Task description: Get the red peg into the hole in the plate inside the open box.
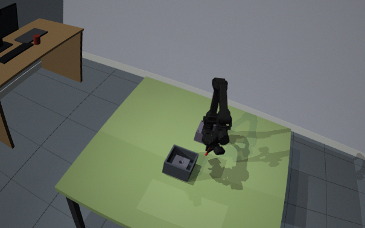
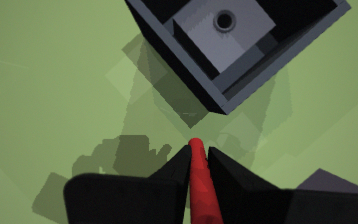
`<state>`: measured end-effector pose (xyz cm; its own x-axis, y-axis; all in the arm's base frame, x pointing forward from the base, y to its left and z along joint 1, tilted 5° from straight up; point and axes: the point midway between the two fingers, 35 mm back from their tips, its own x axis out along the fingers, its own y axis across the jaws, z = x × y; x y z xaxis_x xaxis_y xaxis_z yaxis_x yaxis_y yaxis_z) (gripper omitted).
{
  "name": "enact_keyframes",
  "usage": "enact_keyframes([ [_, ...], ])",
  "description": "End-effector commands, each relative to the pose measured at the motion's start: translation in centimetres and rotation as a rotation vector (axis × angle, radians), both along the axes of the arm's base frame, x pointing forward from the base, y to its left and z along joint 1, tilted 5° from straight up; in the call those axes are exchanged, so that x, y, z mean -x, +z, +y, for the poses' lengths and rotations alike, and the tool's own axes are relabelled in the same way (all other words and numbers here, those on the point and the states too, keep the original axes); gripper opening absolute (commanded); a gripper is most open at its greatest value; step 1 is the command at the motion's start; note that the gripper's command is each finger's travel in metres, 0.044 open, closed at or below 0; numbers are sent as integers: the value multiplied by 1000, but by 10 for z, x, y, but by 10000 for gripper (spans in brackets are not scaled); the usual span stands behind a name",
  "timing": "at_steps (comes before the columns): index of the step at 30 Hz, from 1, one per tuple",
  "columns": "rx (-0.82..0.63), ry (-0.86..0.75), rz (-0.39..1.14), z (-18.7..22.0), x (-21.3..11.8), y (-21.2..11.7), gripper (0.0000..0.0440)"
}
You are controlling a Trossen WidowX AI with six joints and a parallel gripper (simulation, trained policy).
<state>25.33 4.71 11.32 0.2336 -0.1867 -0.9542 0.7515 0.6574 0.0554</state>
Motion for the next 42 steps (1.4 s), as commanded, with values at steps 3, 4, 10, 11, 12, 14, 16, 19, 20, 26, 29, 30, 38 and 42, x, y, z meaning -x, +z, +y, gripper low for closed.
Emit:
enact_keyframes([
  [3,7,-30,-12,-17,-12,7,0],
  [4,7,-38,-15,-20,-14,8,0],
  [10,5,-79,-28,-41,-27,11,0],
  [11,5,-86,-30,-45,-29,12,0],
  [12,5,-93,-32,-48,-31,12,0],
  [14,4,-107,-37,-55,-35,12,0],
  [16,4,-121,-42,-62,-39,11,0],
  [19,2,-142,-49,-73,-45,10,0],
  [20,2,-149,-51,-76,-47,10,0],
  [26,-4,-187,-61,-96,-59,5,0],
  [29,-10,-202,-61,-104,-63,2,1],
  [30,-12,-206,-60,-107,-65,0,1],
  [38,-33,-229,-42,-121,-74,-16,0],
  [42,-40,-231,-21,-126,-77,-28,4],
])
